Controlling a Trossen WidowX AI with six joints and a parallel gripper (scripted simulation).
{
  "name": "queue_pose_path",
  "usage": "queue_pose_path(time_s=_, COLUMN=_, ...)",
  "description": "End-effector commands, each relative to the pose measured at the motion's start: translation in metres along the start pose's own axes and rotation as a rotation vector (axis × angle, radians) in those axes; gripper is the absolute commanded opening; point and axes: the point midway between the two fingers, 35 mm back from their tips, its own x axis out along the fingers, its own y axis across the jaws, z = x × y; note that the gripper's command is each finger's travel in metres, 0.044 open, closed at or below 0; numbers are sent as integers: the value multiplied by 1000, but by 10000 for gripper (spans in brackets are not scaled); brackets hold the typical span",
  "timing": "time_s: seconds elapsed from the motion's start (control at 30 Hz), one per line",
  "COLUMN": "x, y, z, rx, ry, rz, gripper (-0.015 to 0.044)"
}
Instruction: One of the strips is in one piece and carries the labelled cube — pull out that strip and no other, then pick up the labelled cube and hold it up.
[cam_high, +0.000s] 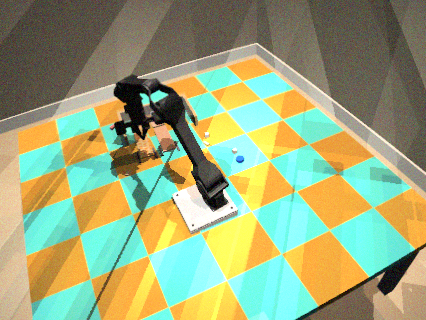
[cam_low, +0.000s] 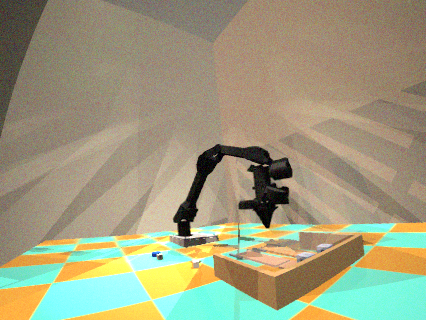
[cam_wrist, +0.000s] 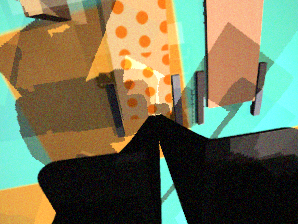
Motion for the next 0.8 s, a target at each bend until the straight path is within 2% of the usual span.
queue_pose_path(time_s=0.0, x=-2, y=1, z=2, rx=13, ry=4, rz=-9, gripper=0)
queue_pose_path(time_s=0.77, x=34, y=3, z=1, rx=13, ry=4, rz=-9, gripper=0)
